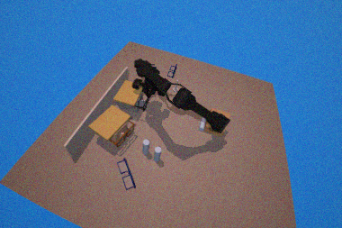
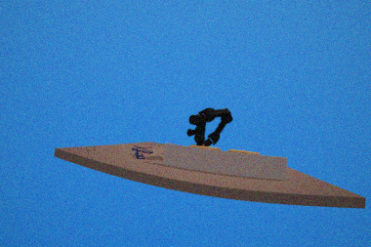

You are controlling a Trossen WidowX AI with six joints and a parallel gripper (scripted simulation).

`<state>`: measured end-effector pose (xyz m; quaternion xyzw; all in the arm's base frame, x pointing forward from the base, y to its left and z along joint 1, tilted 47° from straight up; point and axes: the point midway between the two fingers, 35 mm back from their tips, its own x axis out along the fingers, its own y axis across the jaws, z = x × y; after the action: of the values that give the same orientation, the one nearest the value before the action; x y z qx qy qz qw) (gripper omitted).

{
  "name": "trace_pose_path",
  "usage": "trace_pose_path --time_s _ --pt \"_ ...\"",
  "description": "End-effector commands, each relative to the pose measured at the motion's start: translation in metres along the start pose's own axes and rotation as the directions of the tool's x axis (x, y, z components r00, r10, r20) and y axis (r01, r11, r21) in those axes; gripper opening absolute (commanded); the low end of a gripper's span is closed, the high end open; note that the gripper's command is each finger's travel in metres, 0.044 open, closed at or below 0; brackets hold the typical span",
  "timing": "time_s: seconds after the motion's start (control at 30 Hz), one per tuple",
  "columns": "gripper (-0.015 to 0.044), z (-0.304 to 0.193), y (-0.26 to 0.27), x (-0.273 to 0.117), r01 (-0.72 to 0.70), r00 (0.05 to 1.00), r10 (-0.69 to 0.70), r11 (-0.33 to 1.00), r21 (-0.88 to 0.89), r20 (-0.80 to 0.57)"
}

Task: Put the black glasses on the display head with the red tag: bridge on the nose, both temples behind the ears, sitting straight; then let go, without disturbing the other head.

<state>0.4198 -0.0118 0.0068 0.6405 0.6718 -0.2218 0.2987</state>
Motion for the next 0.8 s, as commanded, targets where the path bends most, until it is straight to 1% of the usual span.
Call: trace_pose_path --time_s 0.0,0.77 --pt "0.0000 -0.0002 0.0054 0.0001 -0.003 1.000 0.003 1.000 0.003 -0.004" --pt "0.0000 -0.0003 0.0118 0.0026 -0.003 1.000 0.003 1.000 0.002 -0.005"
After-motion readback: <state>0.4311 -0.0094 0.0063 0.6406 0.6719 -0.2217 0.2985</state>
